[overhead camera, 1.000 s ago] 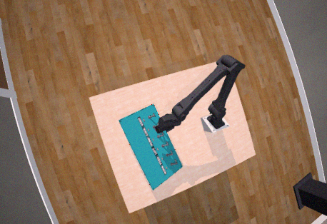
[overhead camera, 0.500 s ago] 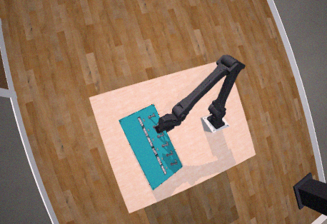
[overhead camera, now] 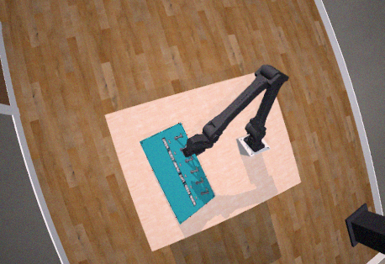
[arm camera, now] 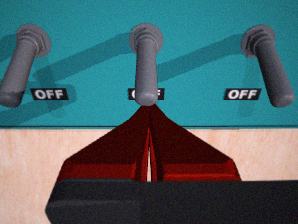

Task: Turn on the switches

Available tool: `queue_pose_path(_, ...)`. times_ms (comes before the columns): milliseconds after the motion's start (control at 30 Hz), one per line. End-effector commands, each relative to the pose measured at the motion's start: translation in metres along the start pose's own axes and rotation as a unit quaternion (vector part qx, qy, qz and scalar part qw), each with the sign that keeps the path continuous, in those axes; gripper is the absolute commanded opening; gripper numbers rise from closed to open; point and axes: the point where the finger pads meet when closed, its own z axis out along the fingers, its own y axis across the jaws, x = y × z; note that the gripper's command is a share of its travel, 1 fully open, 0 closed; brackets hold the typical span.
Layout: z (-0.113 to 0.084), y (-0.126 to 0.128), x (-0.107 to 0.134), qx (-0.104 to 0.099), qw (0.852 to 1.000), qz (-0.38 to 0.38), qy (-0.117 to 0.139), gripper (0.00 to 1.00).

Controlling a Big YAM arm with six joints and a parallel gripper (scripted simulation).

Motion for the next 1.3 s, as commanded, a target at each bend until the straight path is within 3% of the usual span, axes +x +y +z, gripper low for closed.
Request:
queue_pose_path(0,-0.0111,-0.0025,-0.0456,-0.002,0.999,0.017,-0.04,0.0)
queue_pose_path(1267,-0.0115,-0.0022,-0.0541,-0.002,0.999,0.017,-0.04,0.0)
